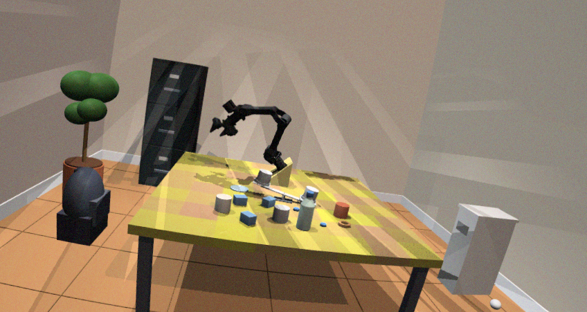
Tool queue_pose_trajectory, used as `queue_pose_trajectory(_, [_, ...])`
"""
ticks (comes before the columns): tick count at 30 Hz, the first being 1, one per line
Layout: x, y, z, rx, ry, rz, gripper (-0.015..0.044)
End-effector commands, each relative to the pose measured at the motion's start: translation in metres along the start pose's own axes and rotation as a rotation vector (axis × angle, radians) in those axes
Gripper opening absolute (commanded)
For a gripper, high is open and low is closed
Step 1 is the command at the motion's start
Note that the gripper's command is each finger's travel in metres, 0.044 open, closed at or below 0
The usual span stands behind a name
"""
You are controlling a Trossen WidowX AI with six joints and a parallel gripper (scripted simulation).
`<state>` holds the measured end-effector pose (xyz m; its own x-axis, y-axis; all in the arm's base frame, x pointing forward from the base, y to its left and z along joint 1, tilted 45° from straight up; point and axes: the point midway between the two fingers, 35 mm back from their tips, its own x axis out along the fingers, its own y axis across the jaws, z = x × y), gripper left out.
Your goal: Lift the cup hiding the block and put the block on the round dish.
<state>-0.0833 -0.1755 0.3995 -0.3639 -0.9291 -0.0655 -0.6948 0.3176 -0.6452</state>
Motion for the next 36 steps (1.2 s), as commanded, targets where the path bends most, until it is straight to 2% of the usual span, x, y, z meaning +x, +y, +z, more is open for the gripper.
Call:
queue_pose_trajectory(1, [0.007,0.002,0.012,0.075,-0.056,0.0,0.044])
queue_pose_trajectory(21, [0.037,-0.018,0.114,0.538,-0.483,0.102,0.044])
queue_pose_trajectory(36, [0.014,-0.038,0.222,0.761,-0.767,0.394,0.044])
